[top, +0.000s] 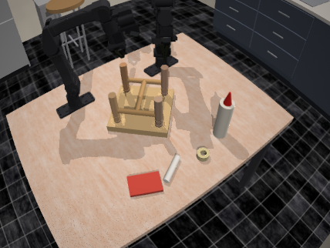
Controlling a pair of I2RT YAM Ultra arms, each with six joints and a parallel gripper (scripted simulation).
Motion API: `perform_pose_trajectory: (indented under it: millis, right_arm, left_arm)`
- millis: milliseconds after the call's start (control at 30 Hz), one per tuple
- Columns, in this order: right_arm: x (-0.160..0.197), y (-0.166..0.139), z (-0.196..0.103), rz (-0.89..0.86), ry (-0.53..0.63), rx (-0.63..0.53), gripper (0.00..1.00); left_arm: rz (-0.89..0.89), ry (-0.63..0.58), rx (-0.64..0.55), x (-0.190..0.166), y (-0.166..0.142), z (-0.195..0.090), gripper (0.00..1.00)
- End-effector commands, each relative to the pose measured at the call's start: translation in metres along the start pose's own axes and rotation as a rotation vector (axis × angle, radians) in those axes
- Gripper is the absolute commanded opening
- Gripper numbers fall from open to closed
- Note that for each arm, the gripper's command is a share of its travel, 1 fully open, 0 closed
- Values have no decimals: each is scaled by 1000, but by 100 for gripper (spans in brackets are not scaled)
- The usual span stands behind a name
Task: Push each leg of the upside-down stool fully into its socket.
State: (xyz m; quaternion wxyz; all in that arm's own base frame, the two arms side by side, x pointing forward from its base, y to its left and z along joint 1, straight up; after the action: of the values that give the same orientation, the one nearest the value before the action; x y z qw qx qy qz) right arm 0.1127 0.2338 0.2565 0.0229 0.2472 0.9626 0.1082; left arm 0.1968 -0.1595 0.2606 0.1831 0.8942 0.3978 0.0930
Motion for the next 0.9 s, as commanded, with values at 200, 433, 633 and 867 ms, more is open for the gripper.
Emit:
perform_pose_trajectory:
  millis: [200,433,633,867]
  right_arm:
    - [1,3,-14,-4,12,-41,0]
    - [1,3,-15,-8,11,-46,0]
    - [1,3,-15,-7,11,-46,0]
    - [1,3,-15,-7,11,-46,0]
  left_arm:
    - [-6,8,-75,1,6,-16,0]
    - [-1,4,-41,-1,6,-9,0]
    - [1,3,-34,-2,-5,3,0]
    - [2,2,-27,-2,-8,11,0]
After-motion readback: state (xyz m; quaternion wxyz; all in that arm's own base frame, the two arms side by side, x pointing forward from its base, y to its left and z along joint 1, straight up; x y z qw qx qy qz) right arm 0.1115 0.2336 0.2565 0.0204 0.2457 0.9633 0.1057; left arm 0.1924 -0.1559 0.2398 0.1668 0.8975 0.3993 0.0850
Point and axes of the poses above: on each arm, the point where the finger pads meet when closed, its own z axis out along the fingers, its own x axis across the jaws, y = z × x, the point moved 1 cm from there along -z, back along the fingers, and after that the axes turned 3 degrees about z, right-handed, at the moved point
